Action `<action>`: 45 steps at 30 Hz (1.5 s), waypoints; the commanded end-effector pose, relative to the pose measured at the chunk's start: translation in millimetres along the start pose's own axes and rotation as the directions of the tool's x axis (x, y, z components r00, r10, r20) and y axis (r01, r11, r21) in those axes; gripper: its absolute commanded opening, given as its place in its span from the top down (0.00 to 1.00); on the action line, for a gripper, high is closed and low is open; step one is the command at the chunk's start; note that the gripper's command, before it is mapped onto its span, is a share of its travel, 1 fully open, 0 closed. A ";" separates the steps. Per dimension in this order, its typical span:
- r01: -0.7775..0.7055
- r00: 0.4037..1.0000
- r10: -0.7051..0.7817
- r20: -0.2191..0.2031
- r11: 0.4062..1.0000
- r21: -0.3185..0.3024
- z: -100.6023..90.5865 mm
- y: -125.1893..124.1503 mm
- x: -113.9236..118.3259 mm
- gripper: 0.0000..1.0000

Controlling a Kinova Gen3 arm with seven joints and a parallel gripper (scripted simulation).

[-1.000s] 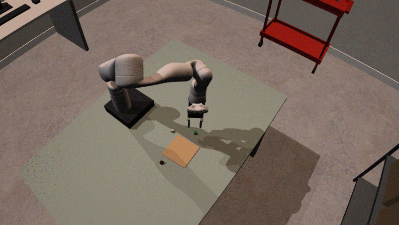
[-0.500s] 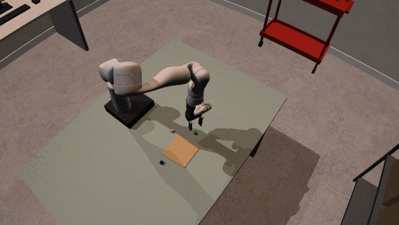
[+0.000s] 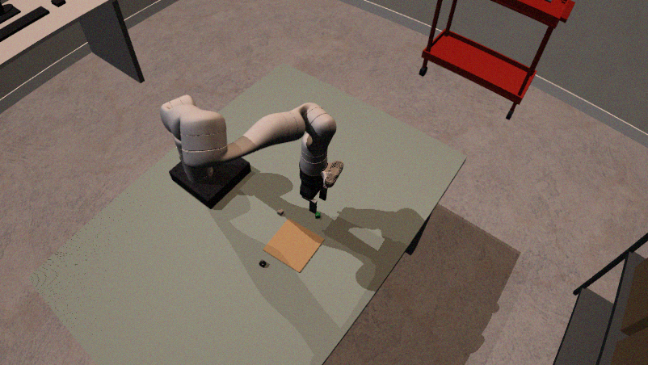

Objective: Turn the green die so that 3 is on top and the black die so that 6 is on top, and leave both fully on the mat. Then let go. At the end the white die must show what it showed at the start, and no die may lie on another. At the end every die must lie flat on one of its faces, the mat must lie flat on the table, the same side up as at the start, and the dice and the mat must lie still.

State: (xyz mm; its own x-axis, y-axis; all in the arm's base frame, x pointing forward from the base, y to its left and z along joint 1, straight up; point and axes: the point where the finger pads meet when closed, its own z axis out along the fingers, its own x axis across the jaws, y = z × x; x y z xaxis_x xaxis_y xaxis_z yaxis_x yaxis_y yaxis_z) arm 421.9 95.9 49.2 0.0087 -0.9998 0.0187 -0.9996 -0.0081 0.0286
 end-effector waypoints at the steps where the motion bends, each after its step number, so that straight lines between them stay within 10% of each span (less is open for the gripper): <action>1: 0.061 0.998 -0.061 0.006 0.998 -0.003 2.1 1.6 0.7 0.00; 22: 0.454 0.891 -0.455 0.009 0.890 0.028 3.8 4.0 -5.7 0.00; 45: 0.548 0.836 -0.549 0.005 0.835 0.037 3.9 4.9 -7.1 0.00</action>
State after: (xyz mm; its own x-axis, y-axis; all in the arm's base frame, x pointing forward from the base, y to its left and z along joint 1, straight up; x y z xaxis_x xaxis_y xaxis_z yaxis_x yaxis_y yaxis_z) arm 416.5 102.9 44.8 0.5552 -0.8317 -0.0056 -0.8317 -0.5552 -0.0018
